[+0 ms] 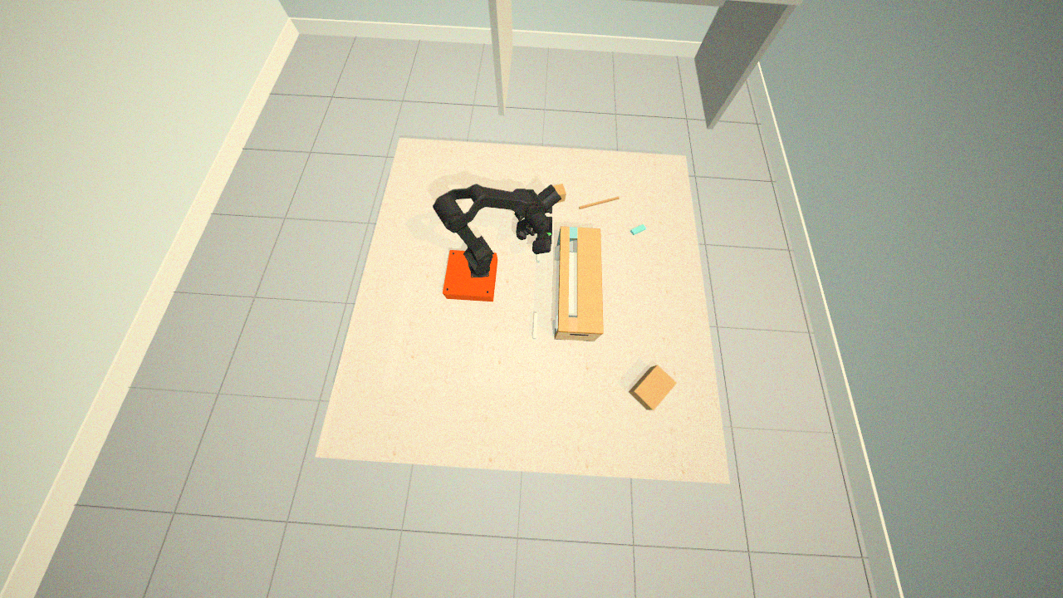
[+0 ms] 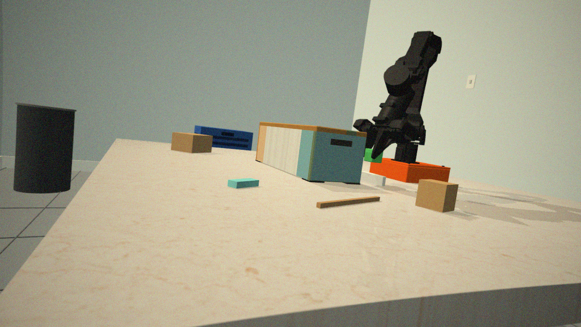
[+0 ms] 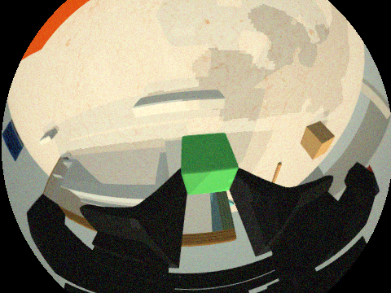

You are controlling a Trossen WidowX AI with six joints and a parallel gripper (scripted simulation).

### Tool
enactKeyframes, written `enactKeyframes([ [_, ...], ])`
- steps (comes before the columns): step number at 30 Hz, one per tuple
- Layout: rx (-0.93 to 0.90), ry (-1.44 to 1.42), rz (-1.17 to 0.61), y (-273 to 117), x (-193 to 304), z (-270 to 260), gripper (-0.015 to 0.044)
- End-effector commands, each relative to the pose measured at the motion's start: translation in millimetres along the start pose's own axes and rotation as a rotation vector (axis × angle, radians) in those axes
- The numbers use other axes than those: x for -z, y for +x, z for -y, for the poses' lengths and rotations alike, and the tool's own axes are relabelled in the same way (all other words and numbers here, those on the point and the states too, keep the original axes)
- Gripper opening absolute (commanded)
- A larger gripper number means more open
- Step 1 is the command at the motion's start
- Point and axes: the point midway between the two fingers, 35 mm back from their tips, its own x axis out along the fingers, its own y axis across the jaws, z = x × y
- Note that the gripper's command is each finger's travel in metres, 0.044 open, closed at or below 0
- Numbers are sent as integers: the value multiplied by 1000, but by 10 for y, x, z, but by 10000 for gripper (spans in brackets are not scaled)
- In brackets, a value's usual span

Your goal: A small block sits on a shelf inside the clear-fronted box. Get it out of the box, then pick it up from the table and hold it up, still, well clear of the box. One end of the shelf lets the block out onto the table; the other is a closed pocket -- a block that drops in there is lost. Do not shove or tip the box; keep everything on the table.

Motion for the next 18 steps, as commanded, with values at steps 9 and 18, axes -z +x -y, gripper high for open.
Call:
enactKeyframes([
  [9, 120, -231, -14, -509, 192, 16, 0],
  [18, 229, -463, -76, -1011, 288, -15, 0],
])
